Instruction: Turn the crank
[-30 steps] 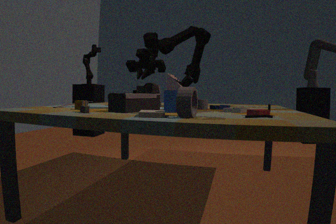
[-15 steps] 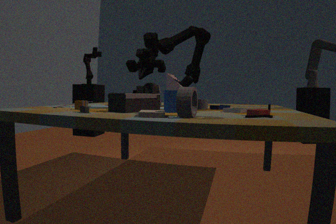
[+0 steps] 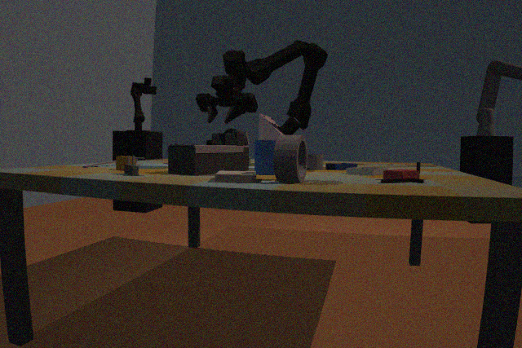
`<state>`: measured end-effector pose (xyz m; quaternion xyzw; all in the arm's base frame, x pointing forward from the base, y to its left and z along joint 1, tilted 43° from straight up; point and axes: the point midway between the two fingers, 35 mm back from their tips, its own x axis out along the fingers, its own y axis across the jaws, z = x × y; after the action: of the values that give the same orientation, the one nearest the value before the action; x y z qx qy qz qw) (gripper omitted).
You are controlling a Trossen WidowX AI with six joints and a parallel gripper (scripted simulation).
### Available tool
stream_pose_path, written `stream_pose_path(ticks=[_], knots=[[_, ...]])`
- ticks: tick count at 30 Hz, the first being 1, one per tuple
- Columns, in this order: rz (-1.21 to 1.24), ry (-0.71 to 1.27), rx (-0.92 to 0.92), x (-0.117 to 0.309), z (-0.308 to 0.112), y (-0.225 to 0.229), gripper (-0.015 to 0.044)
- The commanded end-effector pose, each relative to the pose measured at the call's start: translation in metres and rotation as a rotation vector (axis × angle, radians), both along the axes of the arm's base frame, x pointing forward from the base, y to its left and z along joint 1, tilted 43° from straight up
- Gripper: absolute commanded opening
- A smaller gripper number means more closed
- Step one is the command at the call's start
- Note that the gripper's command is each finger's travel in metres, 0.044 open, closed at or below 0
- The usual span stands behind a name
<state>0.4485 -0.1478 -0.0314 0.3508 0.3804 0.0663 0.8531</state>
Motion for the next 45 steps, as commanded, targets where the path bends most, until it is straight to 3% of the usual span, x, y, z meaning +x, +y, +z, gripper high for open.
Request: stream_pose_path(ticks=[1, 5, 6, 23, 40, 45], knots=[[0.000, 0.000, 0.000, 0.0000, -0.0001, 0.0001, 0.0341], [0.000, 0.000, 0.000, 0.0000, -0.0001, 0.0001, 0.0440], [0.000, 0.000, 0.000, 0.0000, -0.0001, 0.0001, 0.0440], [0.000, 0.000, 0.000, 0.0000, -0.0001, 0.0001, 0.0000], [0.000, 0.000, 0.000, 0.0000, 0.0000, 0.0000, 0.0000], [0.000, 0.000, 0.000, 0.0000, 0.0000, 0.0000, 0.0131]])
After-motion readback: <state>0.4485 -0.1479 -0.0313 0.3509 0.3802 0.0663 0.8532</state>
